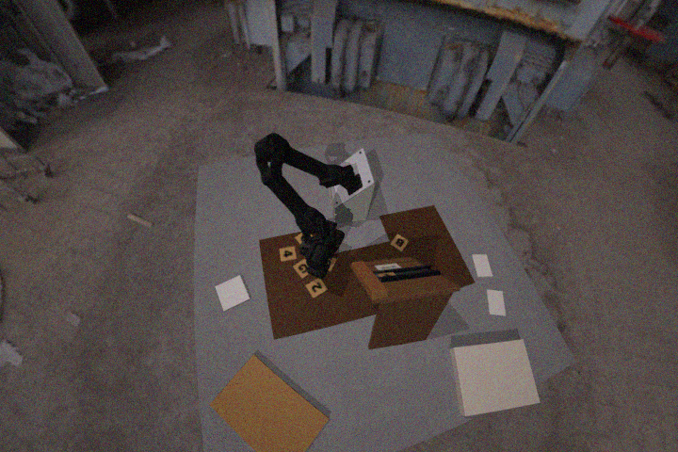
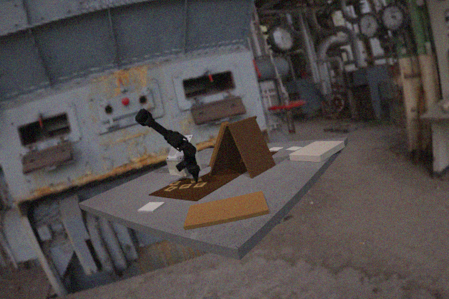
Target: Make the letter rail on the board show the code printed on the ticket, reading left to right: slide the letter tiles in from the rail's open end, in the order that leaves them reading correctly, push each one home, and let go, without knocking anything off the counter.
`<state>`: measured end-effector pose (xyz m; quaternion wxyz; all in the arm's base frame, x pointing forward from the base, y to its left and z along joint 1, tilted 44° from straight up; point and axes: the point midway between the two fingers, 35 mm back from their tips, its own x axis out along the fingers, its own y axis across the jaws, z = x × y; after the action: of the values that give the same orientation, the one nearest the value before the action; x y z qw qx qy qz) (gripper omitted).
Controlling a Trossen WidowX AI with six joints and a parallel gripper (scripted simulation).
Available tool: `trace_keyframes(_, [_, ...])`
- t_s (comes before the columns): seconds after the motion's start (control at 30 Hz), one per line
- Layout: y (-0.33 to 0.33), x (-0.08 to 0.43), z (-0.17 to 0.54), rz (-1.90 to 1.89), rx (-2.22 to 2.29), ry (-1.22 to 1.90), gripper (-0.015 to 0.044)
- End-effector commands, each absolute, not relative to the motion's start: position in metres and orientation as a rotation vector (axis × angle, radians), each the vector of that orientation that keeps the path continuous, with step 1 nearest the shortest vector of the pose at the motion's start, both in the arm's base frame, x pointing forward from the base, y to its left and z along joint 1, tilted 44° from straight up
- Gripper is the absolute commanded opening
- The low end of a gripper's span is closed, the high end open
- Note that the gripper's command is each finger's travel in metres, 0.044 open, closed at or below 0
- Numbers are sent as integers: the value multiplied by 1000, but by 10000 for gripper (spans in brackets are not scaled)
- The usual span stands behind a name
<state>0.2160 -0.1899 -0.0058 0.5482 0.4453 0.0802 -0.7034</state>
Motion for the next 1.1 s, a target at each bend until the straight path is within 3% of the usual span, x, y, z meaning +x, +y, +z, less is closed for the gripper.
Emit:
trace_keyframes(0.0, [-188,216,-3,-1661,1061,183,0])
trace_keyframes(1.07, [-176,212,-2,-1661,1061,183,0])
